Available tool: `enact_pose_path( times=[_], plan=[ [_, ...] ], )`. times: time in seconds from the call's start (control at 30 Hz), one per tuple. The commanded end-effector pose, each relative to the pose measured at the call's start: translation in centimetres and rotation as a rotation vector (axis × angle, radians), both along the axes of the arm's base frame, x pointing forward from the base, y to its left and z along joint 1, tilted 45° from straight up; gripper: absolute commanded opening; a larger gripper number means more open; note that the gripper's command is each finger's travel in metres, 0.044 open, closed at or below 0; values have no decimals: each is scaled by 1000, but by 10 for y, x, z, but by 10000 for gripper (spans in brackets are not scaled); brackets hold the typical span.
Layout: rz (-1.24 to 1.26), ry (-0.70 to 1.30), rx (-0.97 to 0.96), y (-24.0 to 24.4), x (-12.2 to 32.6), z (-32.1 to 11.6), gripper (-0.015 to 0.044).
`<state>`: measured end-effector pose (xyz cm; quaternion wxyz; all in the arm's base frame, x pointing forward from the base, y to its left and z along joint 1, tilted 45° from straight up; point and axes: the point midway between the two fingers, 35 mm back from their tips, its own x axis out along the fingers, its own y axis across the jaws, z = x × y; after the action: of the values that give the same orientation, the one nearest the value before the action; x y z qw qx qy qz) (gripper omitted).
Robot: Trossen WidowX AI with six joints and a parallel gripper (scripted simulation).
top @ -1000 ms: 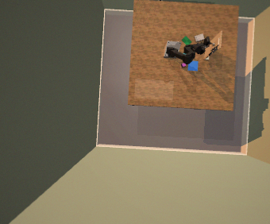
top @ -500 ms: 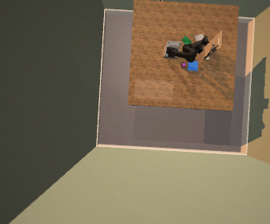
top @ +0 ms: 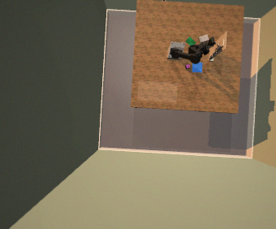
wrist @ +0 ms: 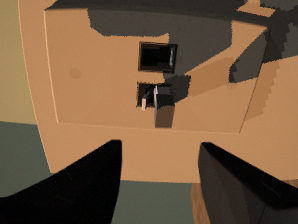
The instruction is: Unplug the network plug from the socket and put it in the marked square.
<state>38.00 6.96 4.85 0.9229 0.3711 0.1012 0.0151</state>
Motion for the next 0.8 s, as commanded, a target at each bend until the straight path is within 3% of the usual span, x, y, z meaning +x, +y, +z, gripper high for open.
enact_pose_path(
  times=[0.0,0.67,0.77],
  plan=[
    [1,-2,12,-1,9,0,156],
    [4,-9,38,-4,35,1,156],
    [4,-9,38,-4,35,1,97]
  ],
)
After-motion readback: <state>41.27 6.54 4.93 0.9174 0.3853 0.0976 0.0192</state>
